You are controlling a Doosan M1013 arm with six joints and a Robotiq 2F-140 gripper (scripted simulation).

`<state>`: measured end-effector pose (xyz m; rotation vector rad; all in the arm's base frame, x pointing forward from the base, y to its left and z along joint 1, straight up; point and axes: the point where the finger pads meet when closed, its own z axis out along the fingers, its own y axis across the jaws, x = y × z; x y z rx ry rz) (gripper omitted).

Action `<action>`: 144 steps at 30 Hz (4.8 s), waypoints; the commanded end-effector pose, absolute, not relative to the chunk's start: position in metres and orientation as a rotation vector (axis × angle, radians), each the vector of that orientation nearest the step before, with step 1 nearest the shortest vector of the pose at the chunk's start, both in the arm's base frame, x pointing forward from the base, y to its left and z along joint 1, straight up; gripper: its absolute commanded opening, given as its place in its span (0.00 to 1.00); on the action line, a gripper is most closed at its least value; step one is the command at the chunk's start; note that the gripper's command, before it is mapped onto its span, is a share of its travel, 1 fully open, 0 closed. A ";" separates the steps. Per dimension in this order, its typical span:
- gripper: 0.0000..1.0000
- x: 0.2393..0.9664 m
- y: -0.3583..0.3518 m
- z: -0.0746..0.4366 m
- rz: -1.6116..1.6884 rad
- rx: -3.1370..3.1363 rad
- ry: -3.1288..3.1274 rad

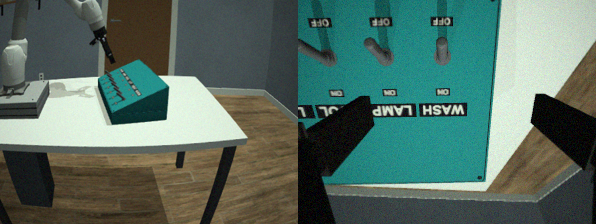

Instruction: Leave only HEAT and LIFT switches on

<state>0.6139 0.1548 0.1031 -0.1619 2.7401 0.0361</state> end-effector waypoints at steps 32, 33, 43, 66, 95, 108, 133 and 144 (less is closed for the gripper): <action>1.00 0.622 0.087 0.104 0.037 -0.161 2.739; 1.00 0.622 0.086 0.104 0.037 -0.161 2.739; 1.00 0.623 0.083 0.103 0.037 -0.161 2.739; 1.00 0.623 0.083 0.103 0.037 -0.161 2.739; 1.00 0.624 0.074 0.103 0.037 -0.161 2.739; 1.00 0.629 0.034 0.103 0.037 -0.161 2.739; 1.00 0.631 0.012 0.103 0.037 -0.162 2.739; 1.00 0.631 0.012 0.103 0.037 -0.162 2.739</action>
